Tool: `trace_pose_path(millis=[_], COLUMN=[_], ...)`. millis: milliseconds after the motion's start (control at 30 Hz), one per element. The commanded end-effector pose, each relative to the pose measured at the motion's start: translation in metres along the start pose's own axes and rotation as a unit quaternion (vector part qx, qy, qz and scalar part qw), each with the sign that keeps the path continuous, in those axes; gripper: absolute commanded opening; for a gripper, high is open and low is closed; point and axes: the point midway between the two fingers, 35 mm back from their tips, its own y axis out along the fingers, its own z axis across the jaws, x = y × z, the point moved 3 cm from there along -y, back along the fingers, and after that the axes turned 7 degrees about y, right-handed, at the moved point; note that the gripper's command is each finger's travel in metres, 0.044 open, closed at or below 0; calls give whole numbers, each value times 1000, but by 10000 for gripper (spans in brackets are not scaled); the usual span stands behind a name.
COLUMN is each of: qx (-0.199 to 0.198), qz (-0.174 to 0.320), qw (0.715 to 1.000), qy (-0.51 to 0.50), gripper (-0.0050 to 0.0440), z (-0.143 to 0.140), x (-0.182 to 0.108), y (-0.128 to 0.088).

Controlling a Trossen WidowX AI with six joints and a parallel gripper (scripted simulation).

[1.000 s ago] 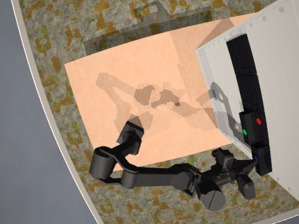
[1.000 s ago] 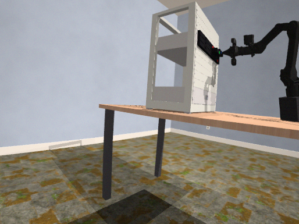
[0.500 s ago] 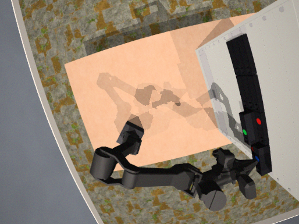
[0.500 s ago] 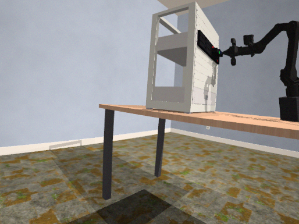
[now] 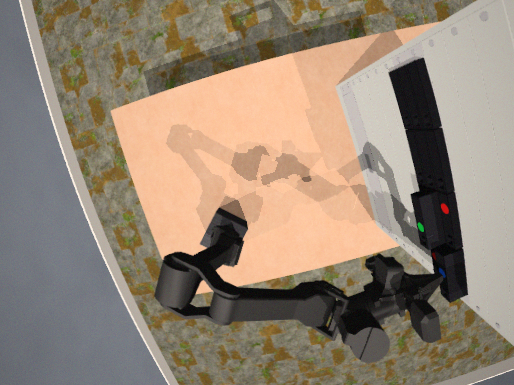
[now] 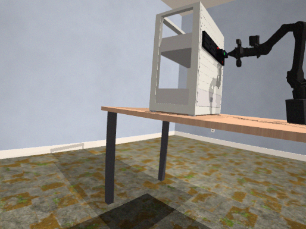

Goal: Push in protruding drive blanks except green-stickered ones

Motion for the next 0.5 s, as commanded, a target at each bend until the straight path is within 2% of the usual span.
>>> trace_pose_path(millis=[0,467], qx=[-12,-12], qz=[-1,-1], qw=[1000,1000], qy=[-9,-9], gripper=[0,0], z=[-11,-12], x=[4,4], y=[1,11])
